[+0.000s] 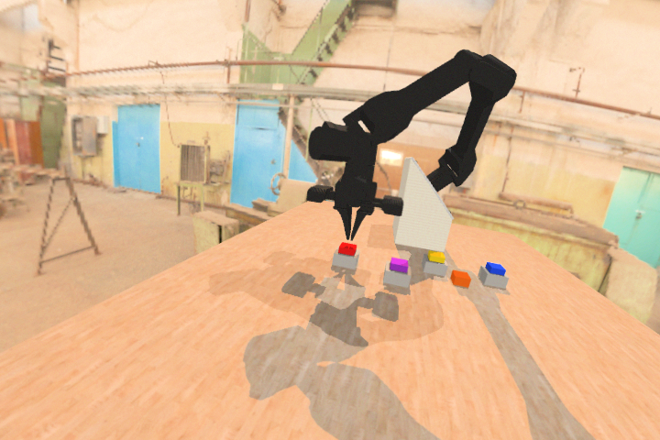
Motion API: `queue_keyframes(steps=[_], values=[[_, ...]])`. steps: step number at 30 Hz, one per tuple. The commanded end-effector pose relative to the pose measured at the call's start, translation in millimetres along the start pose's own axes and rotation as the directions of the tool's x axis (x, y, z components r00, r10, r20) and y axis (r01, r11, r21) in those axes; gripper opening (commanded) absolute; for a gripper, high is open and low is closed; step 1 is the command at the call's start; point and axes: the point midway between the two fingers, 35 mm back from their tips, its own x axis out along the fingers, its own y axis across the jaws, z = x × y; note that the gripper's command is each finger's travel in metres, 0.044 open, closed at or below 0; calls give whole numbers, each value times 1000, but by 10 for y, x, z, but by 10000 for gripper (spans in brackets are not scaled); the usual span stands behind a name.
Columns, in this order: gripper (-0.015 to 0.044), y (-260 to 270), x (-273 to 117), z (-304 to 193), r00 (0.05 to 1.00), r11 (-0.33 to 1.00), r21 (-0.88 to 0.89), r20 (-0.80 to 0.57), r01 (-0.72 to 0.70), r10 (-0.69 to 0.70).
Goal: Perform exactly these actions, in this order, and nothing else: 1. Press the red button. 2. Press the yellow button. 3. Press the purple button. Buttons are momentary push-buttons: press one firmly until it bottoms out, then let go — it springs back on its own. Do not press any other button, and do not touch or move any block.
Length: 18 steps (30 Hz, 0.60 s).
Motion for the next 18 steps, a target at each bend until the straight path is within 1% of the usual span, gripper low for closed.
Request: queue_keyframes(steps=[1,3,7,14,18], values=[[20,-5,-138,47,1000,1000,-16,8,11,-11],[20,-6,-171,49,1000,1000,-16,8,11,-11],[20,-7,-725,45,1000,1000,-15,8,14,-14],[20,16,-765,43,1000,1000,-15,7,15,-14],[20,456,-825,31,1000,1000,-12,8,18,-18]])
